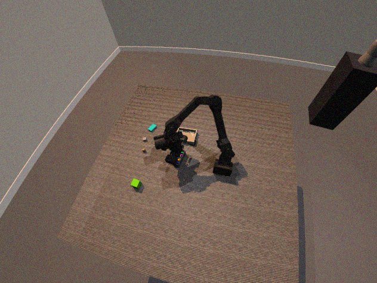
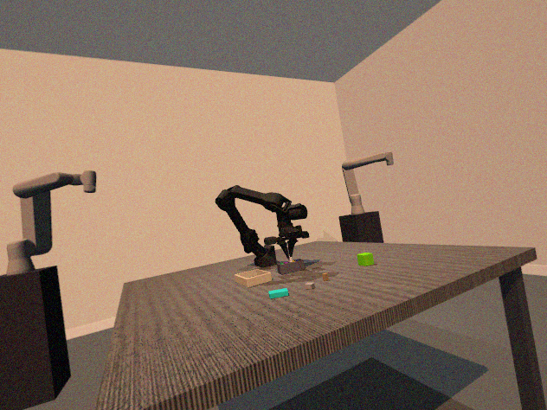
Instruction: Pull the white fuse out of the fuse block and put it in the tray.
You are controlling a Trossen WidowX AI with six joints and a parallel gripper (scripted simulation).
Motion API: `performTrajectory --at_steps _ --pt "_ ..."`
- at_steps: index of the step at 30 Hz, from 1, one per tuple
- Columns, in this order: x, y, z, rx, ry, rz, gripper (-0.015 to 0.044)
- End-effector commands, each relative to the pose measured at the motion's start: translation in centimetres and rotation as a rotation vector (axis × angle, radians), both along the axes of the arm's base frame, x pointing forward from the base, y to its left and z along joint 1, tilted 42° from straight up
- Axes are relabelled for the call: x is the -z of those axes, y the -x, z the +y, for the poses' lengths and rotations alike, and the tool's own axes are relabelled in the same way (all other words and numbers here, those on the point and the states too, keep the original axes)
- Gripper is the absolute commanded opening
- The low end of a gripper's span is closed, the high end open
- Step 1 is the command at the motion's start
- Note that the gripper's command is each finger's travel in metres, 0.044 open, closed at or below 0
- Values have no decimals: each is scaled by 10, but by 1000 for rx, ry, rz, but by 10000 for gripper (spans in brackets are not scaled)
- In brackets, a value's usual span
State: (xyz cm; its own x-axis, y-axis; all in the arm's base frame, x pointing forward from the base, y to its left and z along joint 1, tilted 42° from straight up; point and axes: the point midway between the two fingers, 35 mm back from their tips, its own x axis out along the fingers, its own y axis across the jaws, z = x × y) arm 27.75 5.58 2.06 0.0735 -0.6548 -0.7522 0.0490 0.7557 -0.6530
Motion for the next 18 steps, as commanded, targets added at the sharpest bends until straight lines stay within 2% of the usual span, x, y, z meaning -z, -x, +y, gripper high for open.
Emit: performTrajectory --at_steps 1,18 --pt "-2 0 2 4 -5 -3 0" --pt "-8 1 8 3 -4 -2 0"
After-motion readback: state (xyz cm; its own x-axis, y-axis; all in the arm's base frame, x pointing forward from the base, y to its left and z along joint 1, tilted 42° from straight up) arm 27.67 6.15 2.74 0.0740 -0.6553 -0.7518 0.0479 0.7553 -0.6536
